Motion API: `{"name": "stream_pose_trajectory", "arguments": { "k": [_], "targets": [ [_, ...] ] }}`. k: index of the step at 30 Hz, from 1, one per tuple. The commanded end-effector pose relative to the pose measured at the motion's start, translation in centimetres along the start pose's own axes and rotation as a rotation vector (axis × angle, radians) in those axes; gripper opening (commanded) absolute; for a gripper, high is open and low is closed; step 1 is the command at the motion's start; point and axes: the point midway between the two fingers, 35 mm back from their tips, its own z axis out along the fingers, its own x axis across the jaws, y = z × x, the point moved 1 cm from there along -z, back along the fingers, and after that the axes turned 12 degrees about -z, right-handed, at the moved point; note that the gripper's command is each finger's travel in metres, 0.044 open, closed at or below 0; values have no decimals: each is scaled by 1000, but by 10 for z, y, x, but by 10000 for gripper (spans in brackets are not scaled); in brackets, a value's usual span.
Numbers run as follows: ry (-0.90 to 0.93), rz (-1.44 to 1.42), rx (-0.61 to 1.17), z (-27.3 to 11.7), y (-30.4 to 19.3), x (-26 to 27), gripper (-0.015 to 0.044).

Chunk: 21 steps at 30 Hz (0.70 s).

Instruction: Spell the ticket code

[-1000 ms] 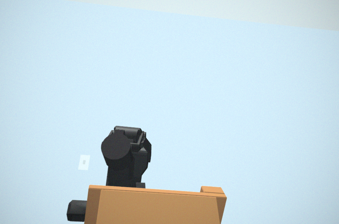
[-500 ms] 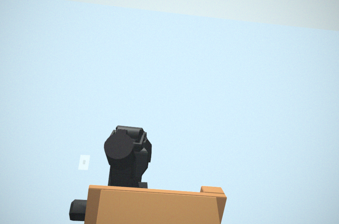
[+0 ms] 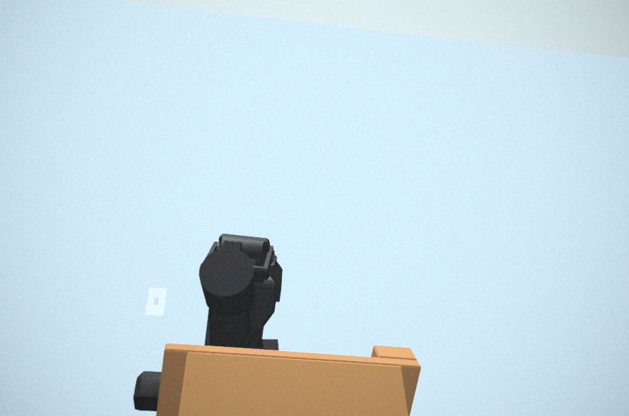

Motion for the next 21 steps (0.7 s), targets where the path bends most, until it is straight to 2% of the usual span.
{"name": "stream_pose_trajectory", "arguments": {
  "k": [1, 21],
  "targets": [
    [-2, 5, 1, 0, 0, 1, 0],
    [-2, 5, 1, -3, -2, 5, 0]
  ]
}}
